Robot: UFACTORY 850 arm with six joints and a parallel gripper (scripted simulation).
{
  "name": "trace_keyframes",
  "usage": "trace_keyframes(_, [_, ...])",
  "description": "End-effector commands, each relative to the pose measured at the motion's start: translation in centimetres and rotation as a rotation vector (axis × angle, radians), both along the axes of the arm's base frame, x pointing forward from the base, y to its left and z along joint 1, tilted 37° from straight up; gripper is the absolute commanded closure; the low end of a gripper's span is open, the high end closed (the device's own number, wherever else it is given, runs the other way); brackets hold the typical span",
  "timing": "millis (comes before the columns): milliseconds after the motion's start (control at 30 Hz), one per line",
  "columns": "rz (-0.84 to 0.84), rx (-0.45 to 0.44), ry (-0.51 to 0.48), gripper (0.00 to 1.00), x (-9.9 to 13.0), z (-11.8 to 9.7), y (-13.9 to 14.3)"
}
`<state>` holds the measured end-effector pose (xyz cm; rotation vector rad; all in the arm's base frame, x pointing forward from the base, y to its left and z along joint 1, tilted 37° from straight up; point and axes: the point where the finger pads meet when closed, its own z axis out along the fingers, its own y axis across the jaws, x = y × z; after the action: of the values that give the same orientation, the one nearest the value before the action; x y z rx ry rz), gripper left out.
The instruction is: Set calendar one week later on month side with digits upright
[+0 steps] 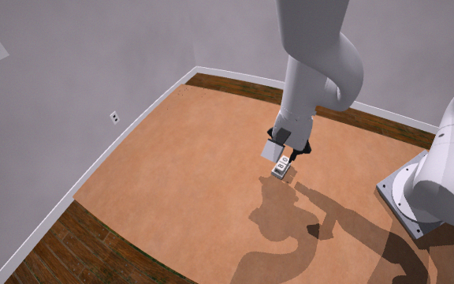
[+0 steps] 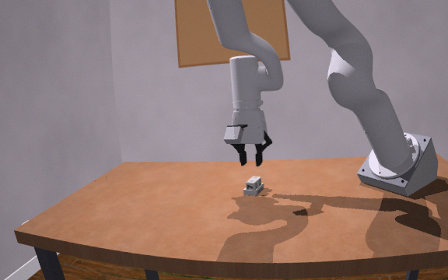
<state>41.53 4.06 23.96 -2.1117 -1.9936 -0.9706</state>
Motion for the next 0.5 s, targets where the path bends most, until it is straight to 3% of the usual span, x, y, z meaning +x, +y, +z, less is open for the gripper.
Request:
trace_keyframes(0, [0.000,0.000,-0.001,0.53,0.2,-0.3,0.2])
trace_keyframes(467, [0.000,0.000,-0.001,0.53,1.0,-1.7,1.1])
